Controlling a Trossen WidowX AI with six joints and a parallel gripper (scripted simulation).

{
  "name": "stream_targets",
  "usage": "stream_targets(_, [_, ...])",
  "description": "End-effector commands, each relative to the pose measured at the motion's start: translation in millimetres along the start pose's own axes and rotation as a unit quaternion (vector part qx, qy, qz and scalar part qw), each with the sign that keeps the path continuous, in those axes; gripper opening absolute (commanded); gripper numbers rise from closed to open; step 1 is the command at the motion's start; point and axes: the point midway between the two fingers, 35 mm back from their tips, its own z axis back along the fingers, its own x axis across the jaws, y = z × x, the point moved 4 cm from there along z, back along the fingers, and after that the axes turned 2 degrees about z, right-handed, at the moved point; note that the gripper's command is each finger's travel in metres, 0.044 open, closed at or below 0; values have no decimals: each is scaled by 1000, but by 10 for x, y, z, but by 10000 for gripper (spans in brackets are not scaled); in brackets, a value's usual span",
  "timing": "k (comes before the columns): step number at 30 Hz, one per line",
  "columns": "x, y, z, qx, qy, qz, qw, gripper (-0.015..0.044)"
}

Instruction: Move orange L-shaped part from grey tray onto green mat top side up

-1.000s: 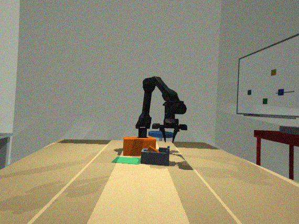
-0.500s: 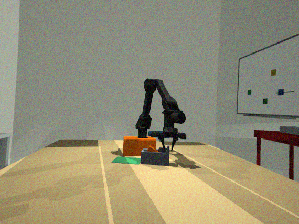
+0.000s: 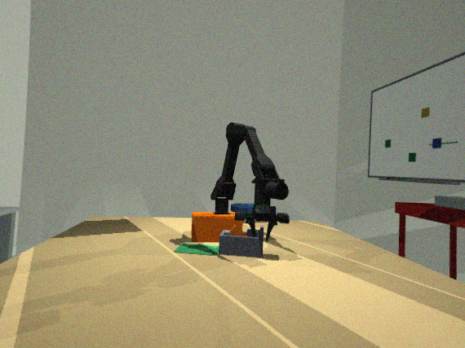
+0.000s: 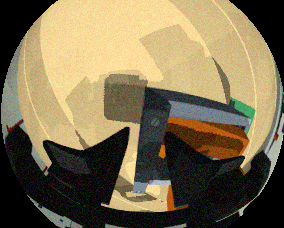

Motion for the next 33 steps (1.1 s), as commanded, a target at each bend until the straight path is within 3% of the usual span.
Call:
stream_targets(1, [-12, 8, -87, 1, 3, 0, 1000, 180])
stream_targets(33, [98, 3, 37, 1, 2, 0, 1000, 180])
